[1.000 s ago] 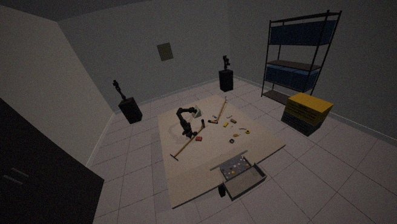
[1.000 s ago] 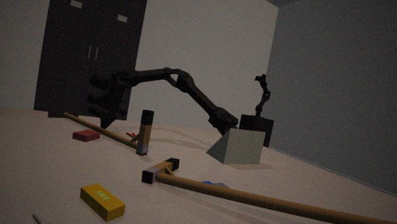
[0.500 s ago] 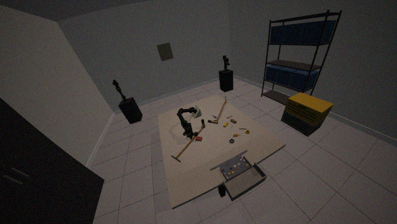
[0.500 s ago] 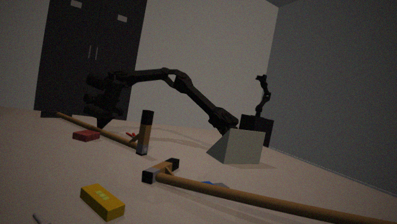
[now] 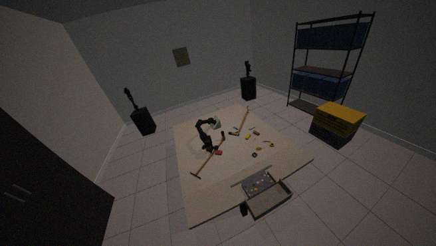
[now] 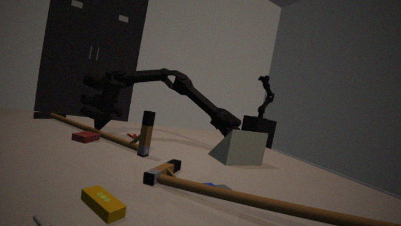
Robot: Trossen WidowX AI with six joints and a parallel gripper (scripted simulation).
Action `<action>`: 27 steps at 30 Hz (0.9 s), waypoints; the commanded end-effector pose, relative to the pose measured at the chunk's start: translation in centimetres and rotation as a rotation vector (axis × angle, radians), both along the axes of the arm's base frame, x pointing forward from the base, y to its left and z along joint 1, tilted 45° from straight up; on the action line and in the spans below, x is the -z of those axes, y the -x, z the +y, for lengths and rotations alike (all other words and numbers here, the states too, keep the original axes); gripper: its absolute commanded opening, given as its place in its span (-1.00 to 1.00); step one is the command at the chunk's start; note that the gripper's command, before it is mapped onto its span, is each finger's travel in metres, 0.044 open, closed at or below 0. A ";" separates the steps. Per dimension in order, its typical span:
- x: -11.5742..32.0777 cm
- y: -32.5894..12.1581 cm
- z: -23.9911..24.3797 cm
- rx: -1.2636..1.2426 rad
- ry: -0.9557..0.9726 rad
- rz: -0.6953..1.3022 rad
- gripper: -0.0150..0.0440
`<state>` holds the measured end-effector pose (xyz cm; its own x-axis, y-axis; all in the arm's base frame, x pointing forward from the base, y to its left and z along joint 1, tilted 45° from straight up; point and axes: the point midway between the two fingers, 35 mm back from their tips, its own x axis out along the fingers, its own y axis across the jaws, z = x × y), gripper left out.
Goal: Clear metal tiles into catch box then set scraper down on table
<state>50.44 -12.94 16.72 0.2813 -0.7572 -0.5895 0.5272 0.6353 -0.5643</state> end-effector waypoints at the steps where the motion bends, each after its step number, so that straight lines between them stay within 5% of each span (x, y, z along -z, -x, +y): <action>1: 0.6 -0.4 0.1 0.006 -0.002 0.004 -0.49; 27: -3.8 0.1 4.5 0.000 -0.002 0.000 -0.49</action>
<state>50.51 -8.84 20.00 0.2870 -0.7521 -0.5932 0.5202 0.6424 -0.5628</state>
